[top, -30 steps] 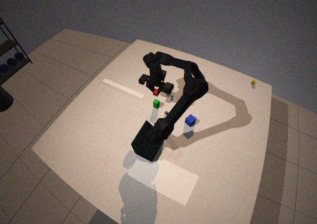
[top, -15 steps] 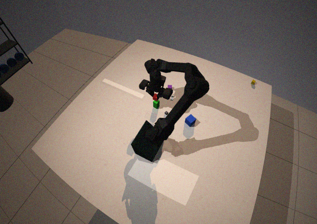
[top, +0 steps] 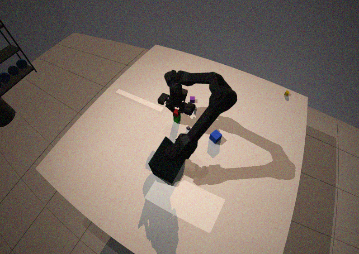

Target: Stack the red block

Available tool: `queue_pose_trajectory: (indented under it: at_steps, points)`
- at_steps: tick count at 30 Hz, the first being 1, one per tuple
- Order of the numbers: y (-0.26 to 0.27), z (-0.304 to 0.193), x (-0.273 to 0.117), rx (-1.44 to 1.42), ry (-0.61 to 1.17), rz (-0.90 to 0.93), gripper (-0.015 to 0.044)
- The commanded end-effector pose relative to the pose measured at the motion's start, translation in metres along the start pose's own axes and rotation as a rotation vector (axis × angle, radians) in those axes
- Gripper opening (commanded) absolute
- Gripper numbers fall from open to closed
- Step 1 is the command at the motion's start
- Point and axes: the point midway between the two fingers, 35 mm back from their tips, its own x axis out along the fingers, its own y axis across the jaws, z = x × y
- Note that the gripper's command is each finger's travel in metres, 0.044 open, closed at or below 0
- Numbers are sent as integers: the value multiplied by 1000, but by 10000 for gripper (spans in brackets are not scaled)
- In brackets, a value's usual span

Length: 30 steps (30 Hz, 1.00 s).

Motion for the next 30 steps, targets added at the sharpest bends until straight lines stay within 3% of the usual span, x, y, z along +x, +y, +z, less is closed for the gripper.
queue_pose_trajectory:
  at_steps: [1,20,30]
  points:
    - [-1,0,1,-7,-3,-6,0]
    - [-1,0,-1,-7,-3,-6,0]
    - [0,-1,1,-1,1,-1,262]
